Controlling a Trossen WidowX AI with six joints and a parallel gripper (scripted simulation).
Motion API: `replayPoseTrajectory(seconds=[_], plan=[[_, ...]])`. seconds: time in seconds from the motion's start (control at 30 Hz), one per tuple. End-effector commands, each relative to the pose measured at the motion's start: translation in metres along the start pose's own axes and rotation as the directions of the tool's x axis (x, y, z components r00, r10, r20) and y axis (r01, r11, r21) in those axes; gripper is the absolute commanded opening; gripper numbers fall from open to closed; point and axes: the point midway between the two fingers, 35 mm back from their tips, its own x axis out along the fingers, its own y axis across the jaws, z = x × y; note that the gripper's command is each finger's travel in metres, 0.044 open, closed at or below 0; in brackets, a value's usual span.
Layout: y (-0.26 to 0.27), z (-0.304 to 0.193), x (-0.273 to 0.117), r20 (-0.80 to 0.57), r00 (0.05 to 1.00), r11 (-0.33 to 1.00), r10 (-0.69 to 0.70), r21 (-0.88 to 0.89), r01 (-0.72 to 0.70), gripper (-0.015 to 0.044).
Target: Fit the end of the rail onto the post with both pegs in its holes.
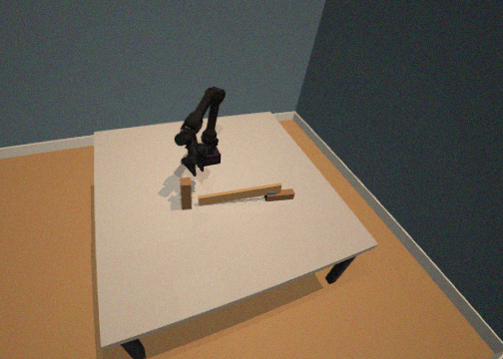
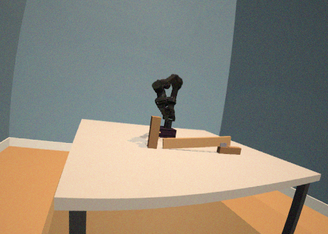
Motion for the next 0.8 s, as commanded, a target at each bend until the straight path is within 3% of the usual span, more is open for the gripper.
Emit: replayPoseTrajectory(seconds=[0.0,0.17,0.33,0.77], plan=[[-0.004,0.018,0.029,-0.063,0.986,0.983,0.154,-0.087,-0.159,0.0440],[-0.001,0.044,0.075,-0.217,0.915,0.903,0.339,-0.199,-0.381,0.0440],[0.009,0.064,0.113,-0.381,0.818,0.782,0.431,-0.294,-0.549,0.0440],[0.014,0.061,0.123,-0.388,0.814,0.777,0.433,-0.297,-0.555,0.0440]])
